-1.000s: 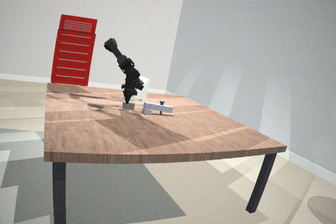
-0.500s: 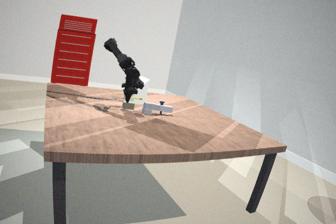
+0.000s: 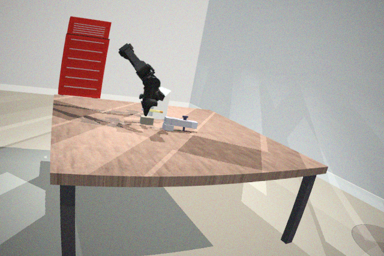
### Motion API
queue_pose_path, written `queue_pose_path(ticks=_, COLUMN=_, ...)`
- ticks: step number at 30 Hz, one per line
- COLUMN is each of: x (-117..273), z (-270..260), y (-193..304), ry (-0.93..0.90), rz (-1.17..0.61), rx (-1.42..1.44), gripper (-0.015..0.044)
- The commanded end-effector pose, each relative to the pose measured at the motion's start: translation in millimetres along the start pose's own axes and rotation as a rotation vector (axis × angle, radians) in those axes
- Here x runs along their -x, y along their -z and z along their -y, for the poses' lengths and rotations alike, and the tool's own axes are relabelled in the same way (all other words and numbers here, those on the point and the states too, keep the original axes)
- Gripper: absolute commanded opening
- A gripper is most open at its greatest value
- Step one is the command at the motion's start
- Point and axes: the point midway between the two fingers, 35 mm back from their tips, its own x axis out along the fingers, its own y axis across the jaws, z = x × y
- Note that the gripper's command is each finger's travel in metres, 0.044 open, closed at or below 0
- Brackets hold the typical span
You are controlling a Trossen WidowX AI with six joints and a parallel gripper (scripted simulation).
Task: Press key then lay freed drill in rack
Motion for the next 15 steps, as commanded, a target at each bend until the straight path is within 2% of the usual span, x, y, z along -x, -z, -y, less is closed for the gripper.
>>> queue_pose_path(ticks=1, x=2.5, z=1.1, y=1.5, ry=0.003, rz=-0.004, rx=-0.007, gripper=0.0)
queue_pose_path(ticks=15, x=7.2, z=1.4, y=2.8, ry=0.003, rz=-0.004, rx=-0.007, gripper=0.0)
